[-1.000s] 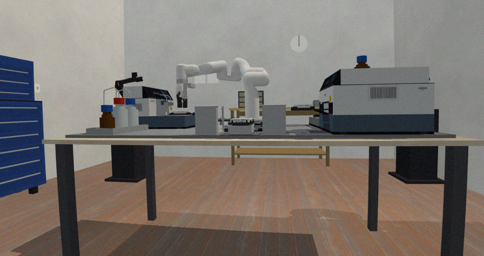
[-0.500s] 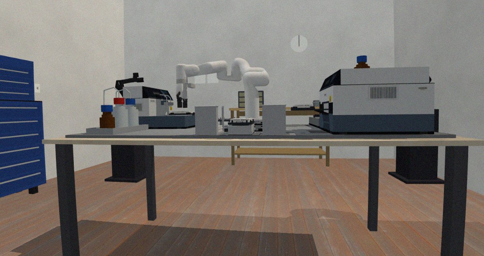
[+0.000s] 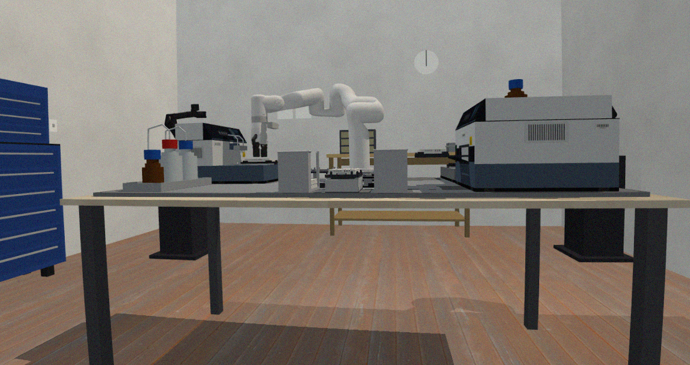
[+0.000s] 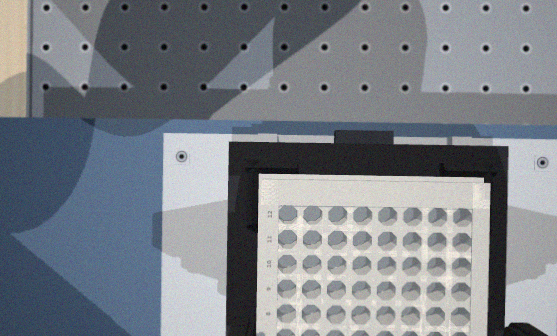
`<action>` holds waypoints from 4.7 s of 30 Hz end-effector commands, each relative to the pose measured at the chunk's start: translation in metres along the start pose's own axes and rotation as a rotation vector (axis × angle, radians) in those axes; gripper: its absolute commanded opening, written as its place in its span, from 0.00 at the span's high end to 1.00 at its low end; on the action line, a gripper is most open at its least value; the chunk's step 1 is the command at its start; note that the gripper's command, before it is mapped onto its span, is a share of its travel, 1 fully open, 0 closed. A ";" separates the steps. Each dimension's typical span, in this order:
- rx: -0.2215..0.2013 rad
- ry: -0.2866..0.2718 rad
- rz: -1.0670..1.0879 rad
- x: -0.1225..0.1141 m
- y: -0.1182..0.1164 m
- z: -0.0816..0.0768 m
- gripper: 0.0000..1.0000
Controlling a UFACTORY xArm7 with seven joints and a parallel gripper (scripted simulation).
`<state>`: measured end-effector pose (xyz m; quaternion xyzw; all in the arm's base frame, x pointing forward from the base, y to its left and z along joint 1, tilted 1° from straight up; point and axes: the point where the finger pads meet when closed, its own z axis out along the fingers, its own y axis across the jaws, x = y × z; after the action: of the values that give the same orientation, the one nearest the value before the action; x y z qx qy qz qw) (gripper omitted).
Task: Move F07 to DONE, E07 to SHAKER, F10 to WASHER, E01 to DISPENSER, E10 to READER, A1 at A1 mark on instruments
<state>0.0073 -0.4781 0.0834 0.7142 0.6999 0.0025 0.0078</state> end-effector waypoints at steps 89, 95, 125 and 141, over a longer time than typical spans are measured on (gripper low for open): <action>-0.001 -0.005 0.000 -0.001 0.001 0.012 1.00; -0.001 -0.005 0.000 -0.001 0.001 0.012 1.00; -0.001 -0.005 0.000 -0.001 0.001 0.011 1.00; -0.001 -0.005 0.000 -0.001 0.001 0.006 1.00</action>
<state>0.0075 -0.4782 0.0744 0.7142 0.6999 0.0024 0.0078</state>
